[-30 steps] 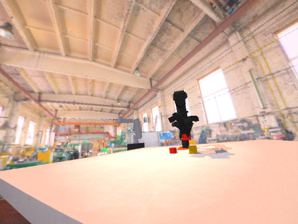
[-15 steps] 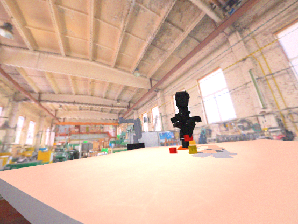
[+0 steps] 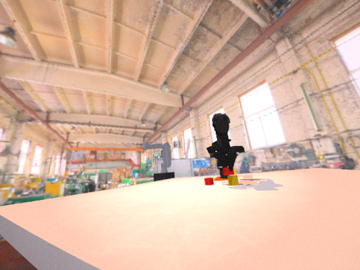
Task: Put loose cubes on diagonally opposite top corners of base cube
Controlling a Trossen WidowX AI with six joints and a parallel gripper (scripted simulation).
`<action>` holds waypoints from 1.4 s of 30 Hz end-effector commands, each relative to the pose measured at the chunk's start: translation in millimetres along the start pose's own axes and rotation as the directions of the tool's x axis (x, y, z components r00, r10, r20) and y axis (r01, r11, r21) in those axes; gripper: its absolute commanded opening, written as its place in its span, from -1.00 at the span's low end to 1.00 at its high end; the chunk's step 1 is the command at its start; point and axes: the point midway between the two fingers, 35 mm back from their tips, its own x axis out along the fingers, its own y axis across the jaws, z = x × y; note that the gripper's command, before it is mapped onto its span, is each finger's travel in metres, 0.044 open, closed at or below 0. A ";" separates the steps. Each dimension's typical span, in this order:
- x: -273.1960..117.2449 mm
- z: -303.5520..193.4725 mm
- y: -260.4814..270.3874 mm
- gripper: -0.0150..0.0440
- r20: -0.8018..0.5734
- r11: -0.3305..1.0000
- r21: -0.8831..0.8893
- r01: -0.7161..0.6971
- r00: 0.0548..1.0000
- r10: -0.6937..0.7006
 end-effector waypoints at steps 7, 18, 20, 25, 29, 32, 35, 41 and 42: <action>2.5 0.5 -0.1 -0.14 0.004 1.000 0.004 0.001 1.000 -0.001; 2.5 0.5 -0.1 -0.14 0.004 1.000 0.004 0.001 1.000 -0.001; 2.5 0.5 -0.1 -0.05 0.004 1.000 0.004 0.001 1.000 -0.001; 2.5 0.5 -0.1 0.20 0.004 1.000 0.004 0.001 1.000 -0.001; 0.7 0.4 -0.1 0.20 0.003 1.000 0.003 0.001 1.000 -0.001; -6.9 0.0 0.0 0.20 0.000 1.000 0.000 0.000 1.000 0.000; -11.6 -0.1 0.0 0.20 0.000 1.000 0.000 0.000 1.000 0.000; -22.3 -0.1 0.0 0.20 0.000 1.000 0.000 0.000 1.000 0.000; -24.1 -0.1 0.0 0.20 0.000 1.000 0.000 0.000 1.000 0.000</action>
